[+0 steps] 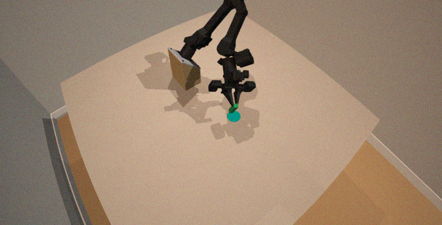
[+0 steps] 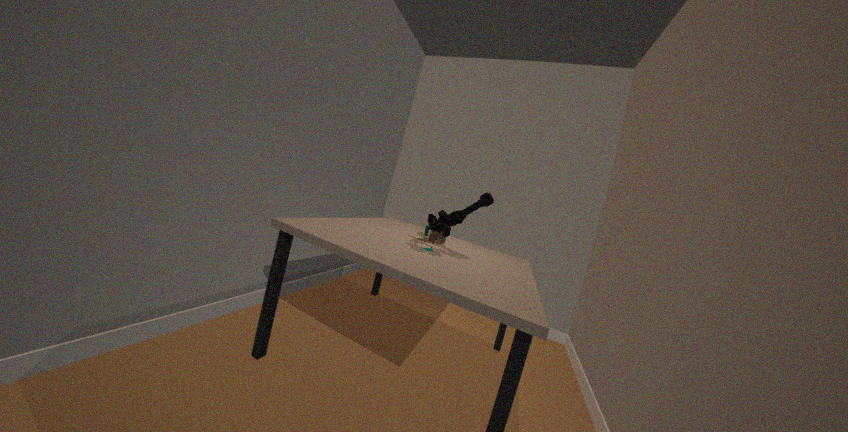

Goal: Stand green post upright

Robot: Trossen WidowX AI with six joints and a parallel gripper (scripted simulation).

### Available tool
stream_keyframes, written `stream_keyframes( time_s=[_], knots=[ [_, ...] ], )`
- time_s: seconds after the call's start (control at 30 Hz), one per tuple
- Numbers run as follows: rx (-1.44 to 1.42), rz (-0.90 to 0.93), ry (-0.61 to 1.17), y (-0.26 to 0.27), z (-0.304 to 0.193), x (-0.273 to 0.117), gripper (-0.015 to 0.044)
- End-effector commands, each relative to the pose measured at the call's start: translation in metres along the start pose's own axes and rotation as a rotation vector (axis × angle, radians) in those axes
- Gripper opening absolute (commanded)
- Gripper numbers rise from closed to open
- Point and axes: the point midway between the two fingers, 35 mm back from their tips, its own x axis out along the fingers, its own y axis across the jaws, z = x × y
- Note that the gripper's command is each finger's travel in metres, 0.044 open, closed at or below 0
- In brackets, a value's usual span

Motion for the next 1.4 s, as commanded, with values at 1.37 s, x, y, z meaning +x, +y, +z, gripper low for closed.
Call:
stream_keyframes(
  time_s=[1.37],
  knots=[
    [0.207, 0.111, -0.250, 0.000, 0.016, -0.046, 0.0023]
  ],
)
